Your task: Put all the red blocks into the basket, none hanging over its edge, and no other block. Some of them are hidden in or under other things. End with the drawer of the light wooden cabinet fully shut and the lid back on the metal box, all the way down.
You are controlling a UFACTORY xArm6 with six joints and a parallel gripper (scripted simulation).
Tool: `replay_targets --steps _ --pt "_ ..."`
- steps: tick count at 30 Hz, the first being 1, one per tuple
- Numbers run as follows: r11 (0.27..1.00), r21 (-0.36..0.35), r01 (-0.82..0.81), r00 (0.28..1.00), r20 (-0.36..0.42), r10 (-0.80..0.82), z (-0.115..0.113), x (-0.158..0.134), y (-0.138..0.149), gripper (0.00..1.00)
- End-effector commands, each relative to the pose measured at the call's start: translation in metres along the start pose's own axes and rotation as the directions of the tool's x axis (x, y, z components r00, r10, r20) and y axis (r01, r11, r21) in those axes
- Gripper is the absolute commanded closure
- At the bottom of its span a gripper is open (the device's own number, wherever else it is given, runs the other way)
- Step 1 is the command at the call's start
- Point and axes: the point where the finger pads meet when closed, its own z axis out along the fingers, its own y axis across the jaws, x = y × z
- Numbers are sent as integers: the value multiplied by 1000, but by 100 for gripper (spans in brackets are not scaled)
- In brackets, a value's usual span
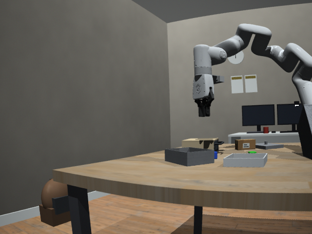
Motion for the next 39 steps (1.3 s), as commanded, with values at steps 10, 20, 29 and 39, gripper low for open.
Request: replay_targets --steps 10,20,29,39 --pt "1000 6 -18 1000 -24 18 13 -101 61 72" --pt "1000 6 -18 1000 -24 18 13 -101 61 43" --pt "1000 6 -18 1000 -24 18 13 -101 61 43" --pt "1000 6 -18 1000 -24 18 13 -101 61 43"
